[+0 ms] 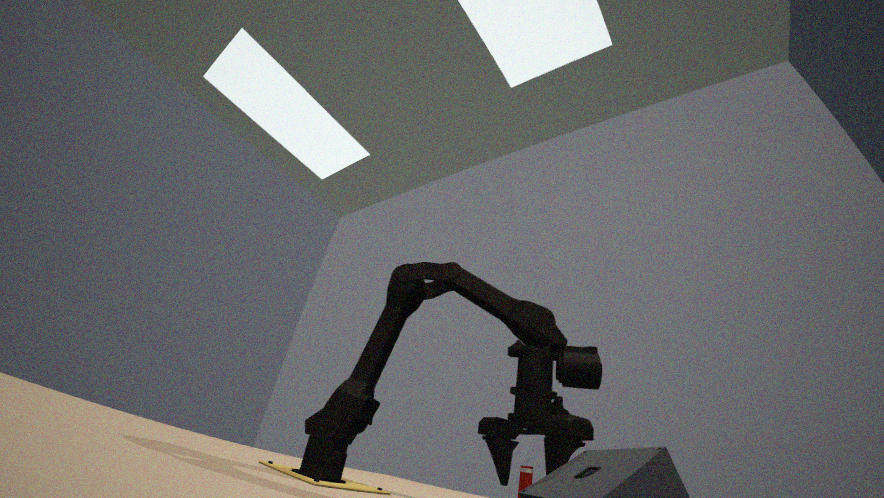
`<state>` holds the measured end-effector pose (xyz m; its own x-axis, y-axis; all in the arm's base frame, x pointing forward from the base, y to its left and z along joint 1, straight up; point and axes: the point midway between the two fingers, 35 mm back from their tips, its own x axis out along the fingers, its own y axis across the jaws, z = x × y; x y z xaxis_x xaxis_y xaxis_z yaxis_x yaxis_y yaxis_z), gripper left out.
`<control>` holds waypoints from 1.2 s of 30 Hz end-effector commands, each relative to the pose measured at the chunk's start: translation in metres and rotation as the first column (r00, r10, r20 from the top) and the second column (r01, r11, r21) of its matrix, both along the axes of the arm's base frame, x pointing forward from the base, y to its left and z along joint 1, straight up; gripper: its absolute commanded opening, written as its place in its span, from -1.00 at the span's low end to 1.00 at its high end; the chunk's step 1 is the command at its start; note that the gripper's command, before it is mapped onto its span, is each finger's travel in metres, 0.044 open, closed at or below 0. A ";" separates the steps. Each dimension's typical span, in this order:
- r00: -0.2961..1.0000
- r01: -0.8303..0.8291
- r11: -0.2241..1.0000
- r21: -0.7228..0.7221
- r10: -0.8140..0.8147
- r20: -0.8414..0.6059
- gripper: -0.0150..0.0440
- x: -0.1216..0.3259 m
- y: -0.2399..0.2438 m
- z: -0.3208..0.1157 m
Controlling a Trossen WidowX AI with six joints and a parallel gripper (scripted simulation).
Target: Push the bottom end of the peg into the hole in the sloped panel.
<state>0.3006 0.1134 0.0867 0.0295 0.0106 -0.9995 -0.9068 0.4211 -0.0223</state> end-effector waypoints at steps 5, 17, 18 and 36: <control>1.000 0.006 1.000 -0.005 -0.006 -0.002 1.00 -0.001 -0.001 -0.011; 1.000 0.000 1.000 -0.001 0.000 -0.002 0.02 -0.001 0.000 -0.008; 1.000 0.000 1.000 -0.001 0.000 -0.002 -0.07 -0.001 0.000 -0.008; 1.000 0.001 1.000 -0.001 -0.001 -0.002 -0.49 0.000 0.000 0.001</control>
